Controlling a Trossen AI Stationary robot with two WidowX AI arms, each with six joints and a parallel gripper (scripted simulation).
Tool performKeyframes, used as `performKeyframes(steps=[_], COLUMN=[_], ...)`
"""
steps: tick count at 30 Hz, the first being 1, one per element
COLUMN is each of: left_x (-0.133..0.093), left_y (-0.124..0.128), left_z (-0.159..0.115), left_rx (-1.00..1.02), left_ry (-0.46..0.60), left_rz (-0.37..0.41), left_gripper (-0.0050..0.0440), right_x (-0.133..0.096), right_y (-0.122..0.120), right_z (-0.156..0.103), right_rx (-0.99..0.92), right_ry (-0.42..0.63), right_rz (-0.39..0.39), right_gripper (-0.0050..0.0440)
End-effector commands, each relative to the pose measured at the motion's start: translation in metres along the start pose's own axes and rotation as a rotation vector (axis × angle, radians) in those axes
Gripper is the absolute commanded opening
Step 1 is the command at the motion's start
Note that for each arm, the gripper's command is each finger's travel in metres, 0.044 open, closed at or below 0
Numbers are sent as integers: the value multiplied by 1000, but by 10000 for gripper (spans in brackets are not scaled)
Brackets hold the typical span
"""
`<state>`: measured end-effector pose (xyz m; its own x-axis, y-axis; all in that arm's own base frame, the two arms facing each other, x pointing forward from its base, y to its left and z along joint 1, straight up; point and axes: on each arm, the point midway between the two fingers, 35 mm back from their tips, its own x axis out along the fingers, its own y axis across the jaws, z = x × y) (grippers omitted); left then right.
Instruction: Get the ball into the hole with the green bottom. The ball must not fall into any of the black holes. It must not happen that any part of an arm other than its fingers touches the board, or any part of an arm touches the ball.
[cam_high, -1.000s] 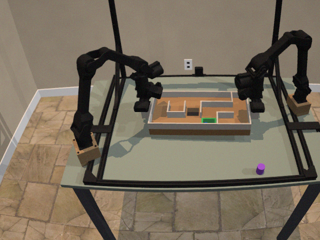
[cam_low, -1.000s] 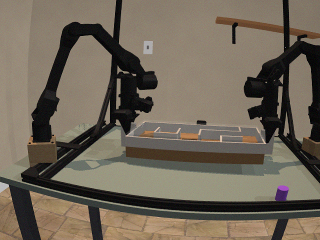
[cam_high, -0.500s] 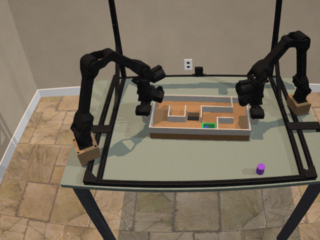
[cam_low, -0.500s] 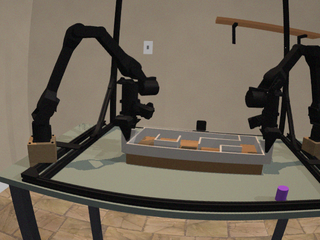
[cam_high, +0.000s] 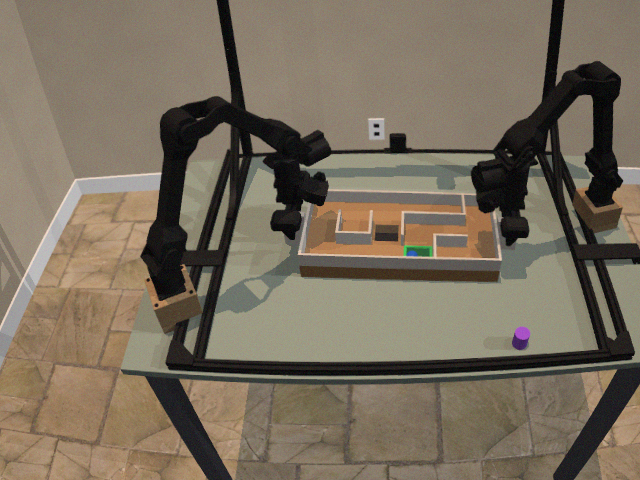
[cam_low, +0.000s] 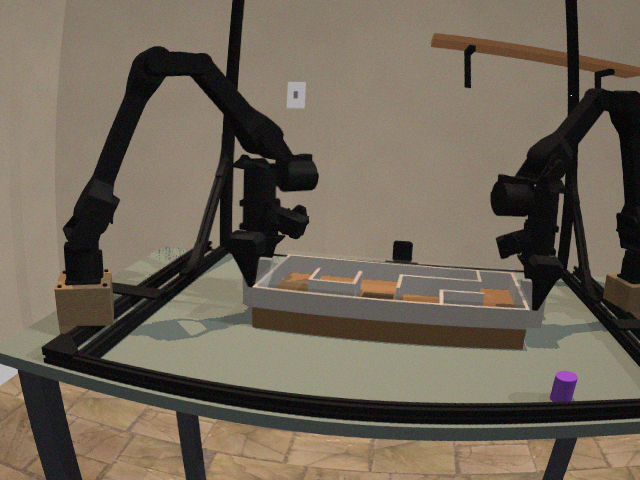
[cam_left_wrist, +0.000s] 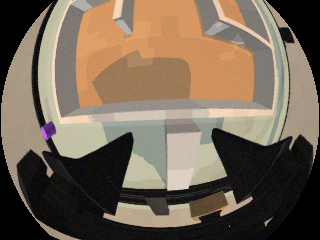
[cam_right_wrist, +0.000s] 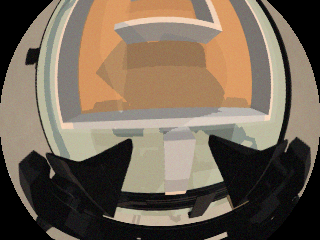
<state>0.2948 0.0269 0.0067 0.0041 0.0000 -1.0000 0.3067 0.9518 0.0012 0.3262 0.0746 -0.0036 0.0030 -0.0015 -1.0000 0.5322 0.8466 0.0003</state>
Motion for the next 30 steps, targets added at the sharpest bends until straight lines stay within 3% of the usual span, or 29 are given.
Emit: performKeyframes(steps=[1, 10, 17, 30], left_x=[1, 0, -64, -66], left_y=[-1, -1, -3, -3], left_z=[-1, -2, -39, -41], left_rx=[2, 2, 2, 2], left_ry=[4, 4, 4, 4], left_rz=[-1, -1, -1, -1], left_gripper=[400, 400, 400, 400], right_x=[1, -1, -64, -66], right_y=[0, 0, -2, -2], right_z=[0, -1, -39, -40], right_rx=[-1, -1, -1, -1], right_ry=[3, 3, 3, 3], right_rz=[0, 0, 0, 0], right_gripper=[400, 400, 400, 400])
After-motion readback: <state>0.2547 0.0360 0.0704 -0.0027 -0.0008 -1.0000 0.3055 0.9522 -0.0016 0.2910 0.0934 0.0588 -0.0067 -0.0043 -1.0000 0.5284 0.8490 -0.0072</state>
